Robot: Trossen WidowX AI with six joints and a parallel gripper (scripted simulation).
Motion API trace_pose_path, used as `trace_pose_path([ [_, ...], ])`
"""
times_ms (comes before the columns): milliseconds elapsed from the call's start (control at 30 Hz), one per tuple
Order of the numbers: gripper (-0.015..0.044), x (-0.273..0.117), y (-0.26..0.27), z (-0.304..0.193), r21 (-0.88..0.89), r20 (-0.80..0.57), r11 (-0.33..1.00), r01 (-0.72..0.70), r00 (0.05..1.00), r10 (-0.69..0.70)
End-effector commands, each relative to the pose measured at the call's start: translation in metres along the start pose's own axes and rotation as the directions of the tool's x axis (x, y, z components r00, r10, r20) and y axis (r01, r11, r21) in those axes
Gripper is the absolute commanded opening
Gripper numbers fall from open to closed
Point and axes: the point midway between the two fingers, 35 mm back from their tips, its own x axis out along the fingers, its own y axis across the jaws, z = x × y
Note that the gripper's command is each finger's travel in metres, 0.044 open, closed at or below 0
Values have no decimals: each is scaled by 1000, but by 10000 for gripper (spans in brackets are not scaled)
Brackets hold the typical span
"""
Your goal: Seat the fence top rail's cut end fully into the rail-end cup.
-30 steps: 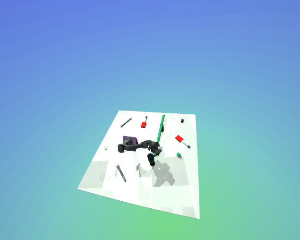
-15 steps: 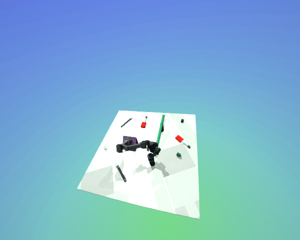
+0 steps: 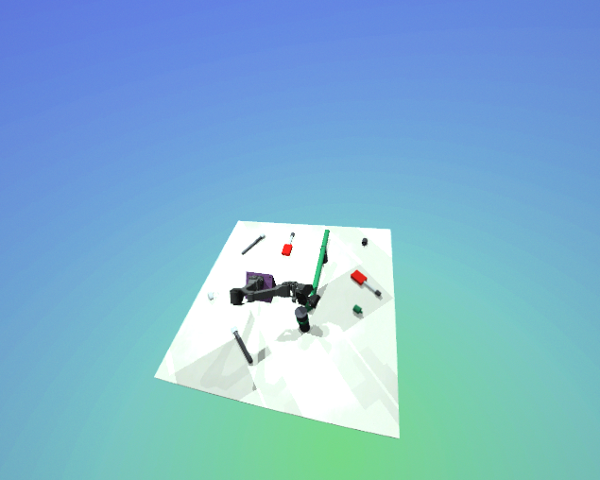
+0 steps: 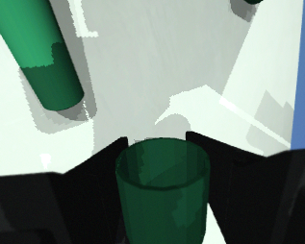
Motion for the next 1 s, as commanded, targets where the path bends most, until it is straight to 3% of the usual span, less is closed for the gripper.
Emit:
trace_pose_path([
  [0, 0, -3, 5, 0, -54, 31, 999, 2, 1000, 0],
  [967, 0, -10, 18, -2, -192, 110, 981, 11, 994, 10],
])
